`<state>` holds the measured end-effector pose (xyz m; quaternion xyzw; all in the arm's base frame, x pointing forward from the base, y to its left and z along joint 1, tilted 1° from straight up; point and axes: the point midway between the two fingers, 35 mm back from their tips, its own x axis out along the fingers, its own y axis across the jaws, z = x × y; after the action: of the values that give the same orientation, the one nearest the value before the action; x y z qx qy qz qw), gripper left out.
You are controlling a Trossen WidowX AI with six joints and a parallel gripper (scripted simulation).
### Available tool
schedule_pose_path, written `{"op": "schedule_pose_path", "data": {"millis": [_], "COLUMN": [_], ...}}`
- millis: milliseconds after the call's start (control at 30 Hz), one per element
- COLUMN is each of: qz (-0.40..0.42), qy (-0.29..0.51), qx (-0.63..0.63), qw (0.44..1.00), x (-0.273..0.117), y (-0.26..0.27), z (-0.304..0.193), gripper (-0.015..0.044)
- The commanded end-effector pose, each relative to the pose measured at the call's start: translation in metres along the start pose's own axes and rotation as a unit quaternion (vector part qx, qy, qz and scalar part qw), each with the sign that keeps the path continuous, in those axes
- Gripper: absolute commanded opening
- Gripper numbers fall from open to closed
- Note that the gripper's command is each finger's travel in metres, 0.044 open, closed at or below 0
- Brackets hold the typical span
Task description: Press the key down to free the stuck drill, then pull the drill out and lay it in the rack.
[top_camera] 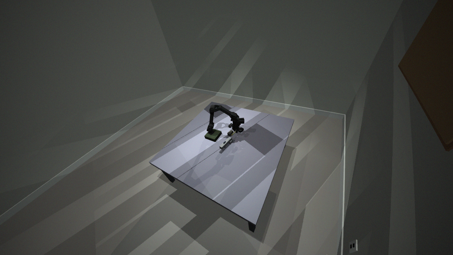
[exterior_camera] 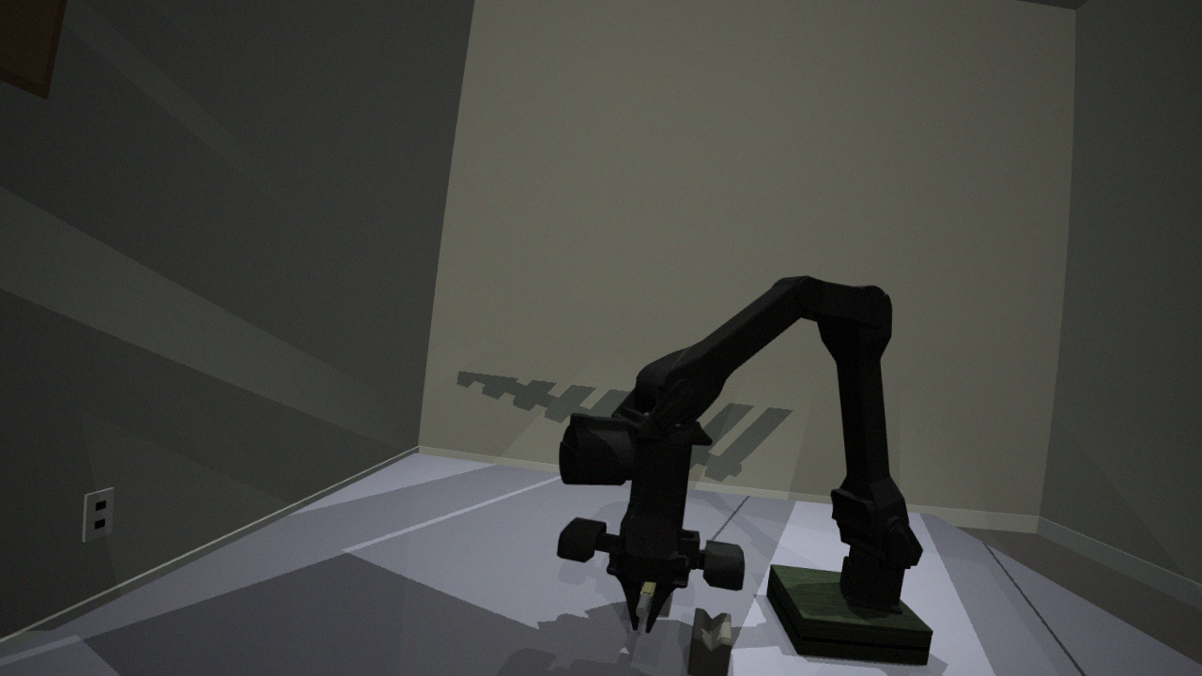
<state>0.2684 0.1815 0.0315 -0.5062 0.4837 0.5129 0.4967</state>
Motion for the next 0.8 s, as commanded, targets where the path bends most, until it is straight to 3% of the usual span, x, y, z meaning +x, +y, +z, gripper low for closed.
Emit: {"op": "schedule_pose_path", "data": {"millis": [0, 767], "qz": [-0.001, -0.001], "qy": [-0.002, -0.002], "qx": [-0.002, -0.002], "qw": [1.000, 1.000], "x": [-0.003, -0.013], "y": [0.000, 0.000], "z": [0.001, 0.000], "gripper": [0.0000, 0.0000]}}
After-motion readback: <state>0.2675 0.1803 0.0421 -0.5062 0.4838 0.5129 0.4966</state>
